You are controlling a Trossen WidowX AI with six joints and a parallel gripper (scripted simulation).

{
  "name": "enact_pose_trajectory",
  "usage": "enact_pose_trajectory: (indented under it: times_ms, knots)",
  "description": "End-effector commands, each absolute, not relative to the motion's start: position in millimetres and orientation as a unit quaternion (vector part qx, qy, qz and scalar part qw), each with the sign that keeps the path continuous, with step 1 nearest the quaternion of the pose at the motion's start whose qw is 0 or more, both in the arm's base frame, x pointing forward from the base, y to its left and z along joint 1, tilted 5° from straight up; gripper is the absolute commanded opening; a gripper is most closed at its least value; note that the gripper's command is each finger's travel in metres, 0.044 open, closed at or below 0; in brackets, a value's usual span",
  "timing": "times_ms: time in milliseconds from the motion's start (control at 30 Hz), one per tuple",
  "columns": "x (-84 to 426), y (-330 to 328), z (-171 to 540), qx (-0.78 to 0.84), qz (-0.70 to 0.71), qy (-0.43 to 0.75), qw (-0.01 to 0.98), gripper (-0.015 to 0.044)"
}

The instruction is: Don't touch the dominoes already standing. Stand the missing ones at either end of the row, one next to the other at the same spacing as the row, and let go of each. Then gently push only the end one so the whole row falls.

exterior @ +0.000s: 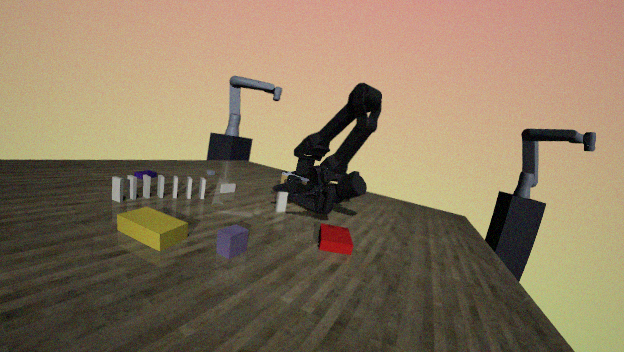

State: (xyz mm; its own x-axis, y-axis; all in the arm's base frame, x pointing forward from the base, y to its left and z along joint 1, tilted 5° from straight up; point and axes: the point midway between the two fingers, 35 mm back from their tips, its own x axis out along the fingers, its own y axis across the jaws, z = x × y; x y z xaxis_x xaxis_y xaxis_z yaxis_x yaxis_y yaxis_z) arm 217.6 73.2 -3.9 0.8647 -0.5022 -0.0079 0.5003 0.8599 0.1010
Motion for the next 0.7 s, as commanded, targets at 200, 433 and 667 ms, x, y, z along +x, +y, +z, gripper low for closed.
enact_pose_trajectory:
  times_ms: [200,433,667]
  knots:
    - [217,72,33,0.049,-0.26,-0.009,0.964,0.044]
    - [221,73,42,0.027,-0.253,0.012,0.967,0.044]
    - [258,96,20,-0.152,-0.186,0.17,0.956,0.044]
